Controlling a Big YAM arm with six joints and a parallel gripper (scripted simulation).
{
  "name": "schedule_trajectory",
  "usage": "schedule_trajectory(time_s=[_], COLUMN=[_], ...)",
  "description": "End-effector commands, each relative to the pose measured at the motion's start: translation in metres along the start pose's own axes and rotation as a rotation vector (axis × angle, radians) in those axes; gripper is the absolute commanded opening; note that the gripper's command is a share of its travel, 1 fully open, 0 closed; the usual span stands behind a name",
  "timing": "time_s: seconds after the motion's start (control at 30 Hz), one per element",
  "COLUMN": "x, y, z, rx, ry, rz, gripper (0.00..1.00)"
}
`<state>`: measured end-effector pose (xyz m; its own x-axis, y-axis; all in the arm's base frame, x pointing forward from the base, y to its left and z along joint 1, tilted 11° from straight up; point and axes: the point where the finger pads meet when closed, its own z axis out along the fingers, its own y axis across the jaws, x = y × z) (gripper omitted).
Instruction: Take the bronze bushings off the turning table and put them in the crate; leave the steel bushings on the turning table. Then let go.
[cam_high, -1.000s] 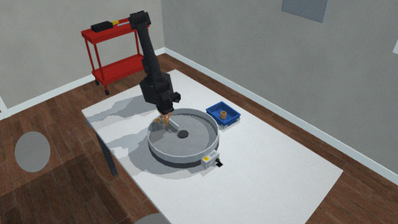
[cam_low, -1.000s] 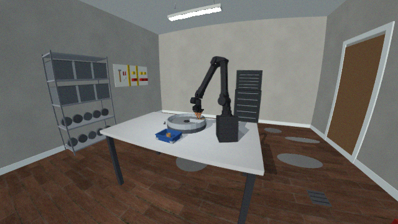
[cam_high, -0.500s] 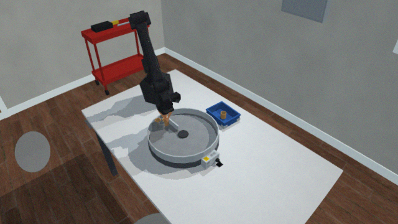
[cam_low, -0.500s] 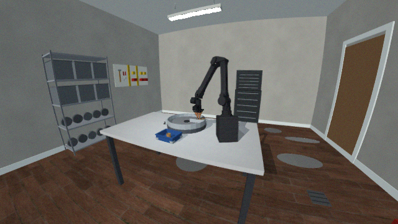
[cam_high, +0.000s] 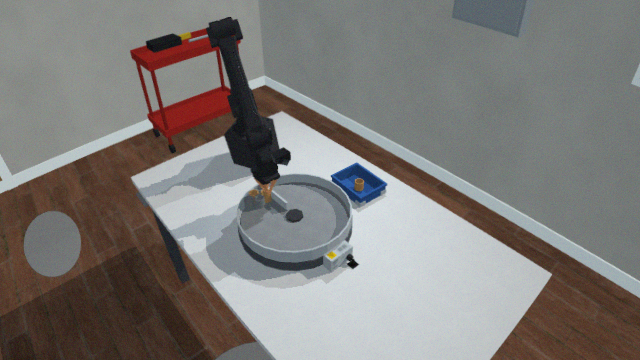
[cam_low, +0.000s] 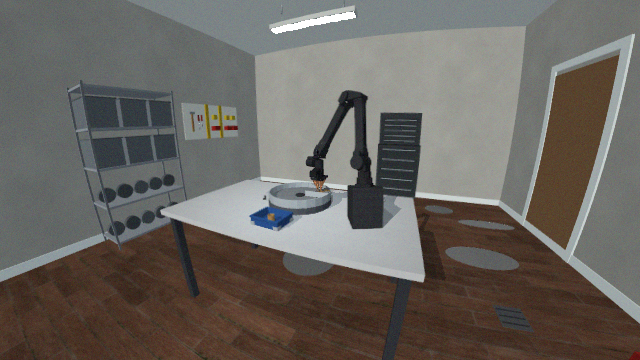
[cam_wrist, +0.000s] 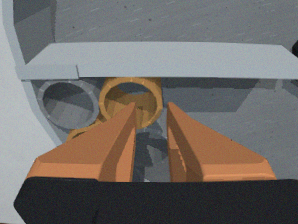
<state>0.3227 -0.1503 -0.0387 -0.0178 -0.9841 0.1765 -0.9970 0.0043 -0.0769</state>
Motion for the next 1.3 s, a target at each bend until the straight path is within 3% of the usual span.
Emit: schedule_trajectory(time_s=[0.0, 0.4, 0.53, 1.27], x=[0.0054, 0.004, 0.007, 0.007], y=[-0.0067, -0.0006, -0.0095, -0.0095], z=[-0.0045, 0.0042, -0.0042, -0.0042], rx=[0.024, 0.005, 0.032, 0.032], ry=[0.005, -0.002, 0.008, 0.008], rz=[-0.002, -0.001, -0.002, -0.002], gripper=[0.19, 0.19, 0.19, 0.19])
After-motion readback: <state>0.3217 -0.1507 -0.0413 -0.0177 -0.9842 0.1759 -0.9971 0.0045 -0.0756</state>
